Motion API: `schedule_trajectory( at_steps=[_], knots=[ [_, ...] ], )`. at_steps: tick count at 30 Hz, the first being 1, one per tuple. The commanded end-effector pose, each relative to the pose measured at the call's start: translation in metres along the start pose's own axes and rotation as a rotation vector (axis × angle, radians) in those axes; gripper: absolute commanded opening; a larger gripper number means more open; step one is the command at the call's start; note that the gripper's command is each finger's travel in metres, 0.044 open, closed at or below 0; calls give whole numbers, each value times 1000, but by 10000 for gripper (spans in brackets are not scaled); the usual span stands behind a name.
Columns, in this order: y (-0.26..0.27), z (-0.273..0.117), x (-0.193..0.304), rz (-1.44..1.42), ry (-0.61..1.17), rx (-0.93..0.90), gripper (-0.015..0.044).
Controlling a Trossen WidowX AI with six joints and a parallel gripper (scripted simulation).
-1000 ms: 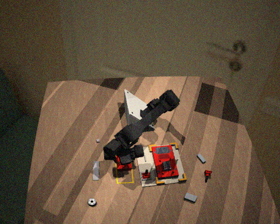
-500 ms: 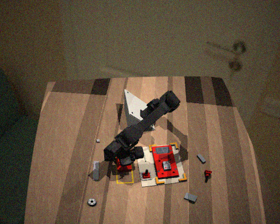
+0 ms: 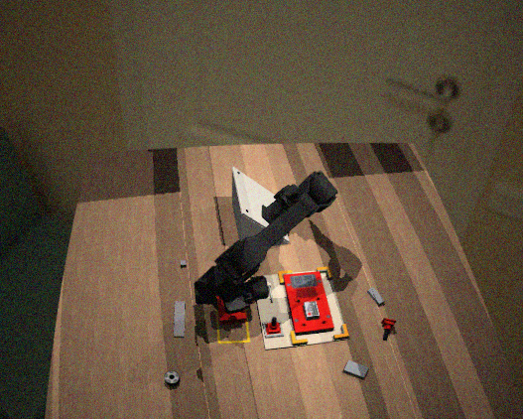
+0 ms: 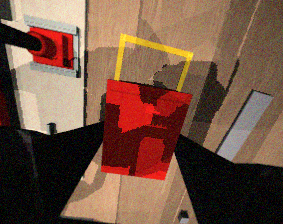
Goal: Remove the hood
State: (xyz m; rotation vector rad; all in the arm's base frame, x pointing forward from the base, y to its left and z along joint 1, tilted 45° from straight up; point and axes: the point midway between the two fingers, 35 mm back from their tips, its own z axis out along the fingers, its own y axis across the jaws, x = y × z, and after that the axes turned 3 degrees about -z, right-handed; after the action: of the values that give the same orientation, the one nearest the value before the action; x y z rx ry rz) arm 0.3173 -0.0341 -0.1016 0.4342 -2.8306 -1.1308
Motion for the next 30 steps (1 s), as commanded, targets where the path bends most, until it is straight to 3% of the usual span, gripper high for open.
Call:
schedule_trajectory(
  at_steps=[1,30],
  knots=[
    [1,4,2,8,0,-6,0],
    [1,16,1,8,0,-7,0]
  ],
)
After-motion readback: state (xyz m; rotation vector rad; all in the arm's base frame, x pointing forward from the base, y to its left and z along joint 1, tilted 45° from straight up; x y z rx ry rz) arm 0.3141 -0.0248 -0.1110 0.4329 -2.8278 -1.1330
